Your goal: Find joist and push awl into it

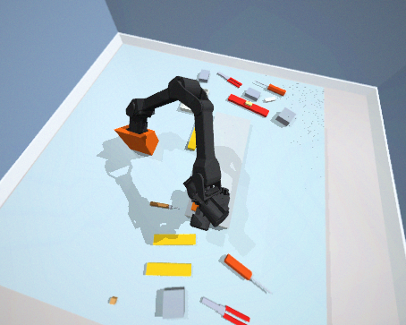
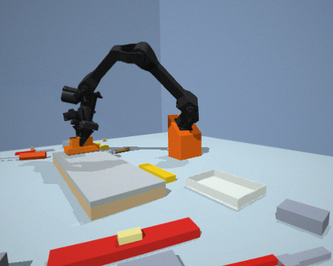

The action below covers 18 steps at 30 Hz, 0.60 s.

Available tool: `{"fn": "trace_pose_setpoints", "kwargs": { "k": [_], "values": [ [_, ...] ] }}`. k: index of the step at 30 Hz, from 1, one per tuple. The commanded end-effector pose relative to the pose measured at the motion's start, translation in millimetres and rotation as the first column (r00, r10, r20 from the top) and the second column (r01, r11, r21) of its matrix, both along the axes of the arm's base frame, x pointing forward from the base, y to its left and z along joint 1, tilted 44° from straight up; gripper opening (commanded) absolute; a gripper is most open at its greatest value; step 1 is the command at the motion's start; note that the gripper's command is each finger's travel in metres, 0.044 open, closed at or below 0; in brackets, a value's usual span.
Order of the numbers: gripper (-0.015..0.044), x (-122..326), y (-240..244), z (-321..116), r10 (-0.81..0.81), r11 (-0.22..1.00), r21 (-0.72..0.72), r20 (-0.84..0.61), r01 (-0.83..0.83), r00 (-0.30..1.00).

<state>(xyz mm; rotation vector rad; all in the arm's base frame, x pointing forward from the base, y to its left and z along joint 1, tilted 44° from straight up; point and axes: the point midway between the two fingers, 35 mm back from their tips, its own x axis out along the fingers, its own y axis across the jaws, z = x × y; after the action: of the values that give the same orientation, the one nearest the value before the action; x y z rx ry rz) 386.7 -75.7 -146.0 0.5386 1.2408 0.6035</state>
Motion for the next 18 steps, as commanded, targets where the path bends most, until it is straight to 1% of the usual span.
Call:
{"fn": "trace_pose_setpoints", "kwargs": {
  "k": [1,18],
  "values": [
    [0.0000,-1,2,-3,-0.010,1.000,0.006,0.001,0.010,1.000],
    [0.0000,-8,44,35,-0.010,1.000,0.010,-0.001,0.010,1.000]
  ]
}}
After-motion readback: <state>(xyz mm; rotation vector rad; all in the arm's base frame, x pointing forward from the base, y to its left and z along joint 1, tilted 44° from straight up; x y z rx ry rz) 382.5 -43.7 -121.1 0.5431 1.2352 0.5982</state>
